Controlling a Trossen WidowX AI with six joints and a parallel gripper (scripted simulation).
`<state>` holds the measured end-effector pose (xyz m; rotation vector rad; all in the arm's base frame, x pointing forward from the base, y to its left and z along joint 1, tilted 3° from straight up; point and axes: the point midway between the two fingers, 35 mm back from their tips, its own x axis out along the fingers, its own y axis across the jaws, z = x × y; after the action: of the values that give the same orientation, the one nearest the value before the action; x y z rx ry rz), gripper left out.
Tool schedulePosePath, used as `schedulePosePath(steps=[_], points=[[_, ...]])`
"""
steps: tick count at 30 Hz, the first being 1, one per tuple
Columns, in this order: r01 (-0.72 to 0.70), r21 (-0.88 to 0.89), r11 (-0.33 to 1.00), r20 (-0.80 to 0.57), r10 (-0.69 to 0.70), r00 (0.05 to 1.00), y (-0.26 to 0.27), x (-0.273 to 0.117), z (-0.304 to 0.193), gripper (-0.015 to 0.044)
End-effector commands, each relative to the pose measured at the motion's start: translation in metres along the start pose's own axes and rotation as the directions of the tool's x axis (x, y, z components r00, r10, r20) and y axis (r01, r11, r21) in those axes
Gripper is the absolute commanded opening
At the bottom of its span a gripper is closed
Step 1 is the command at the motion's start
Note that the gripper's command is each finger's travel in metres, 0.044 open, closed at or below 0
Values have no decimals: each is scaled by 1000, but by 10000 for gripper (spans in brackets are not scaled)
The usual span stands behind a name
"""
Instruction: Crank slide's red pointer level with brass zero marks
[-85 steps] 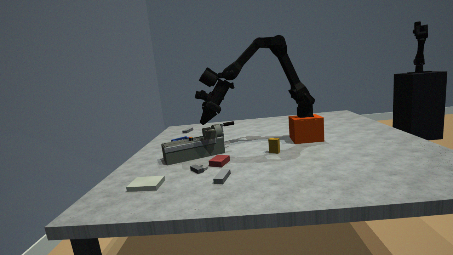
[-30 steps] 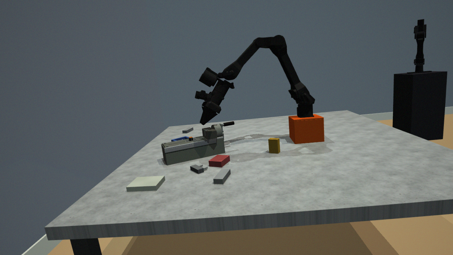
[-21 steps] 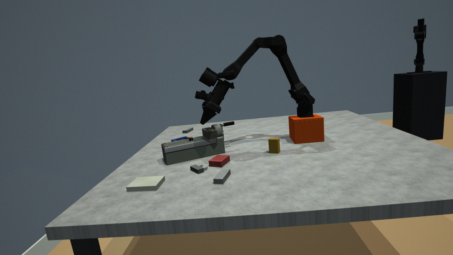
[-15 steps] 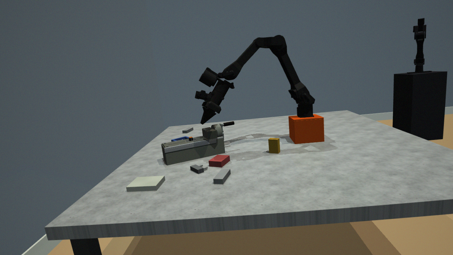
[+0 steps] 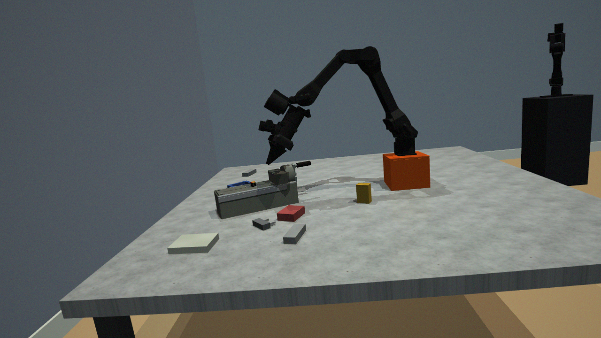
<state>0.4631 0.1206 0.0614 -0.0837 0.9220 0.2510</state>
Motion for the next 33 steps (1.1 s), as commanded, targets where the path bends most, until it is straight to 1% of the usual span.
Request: schedulePosePath(steps=[1, 5, 22, 23, 33], points=[[0, 0, 1000, 0, 0, 1000, 0, 0, 0, 0], [0, 0, 1000, 0, 0, 1000, 0, 0, 0, 0], [0, 0, 1000, 0, 0, 1000, 0, 0, 0, 440], [0, 0, 1000, 0, 0, 1000, 0, 0, 0, 440], [0, 0, 1000, 0, 0, 1000, 0, 0, 0, 177]])
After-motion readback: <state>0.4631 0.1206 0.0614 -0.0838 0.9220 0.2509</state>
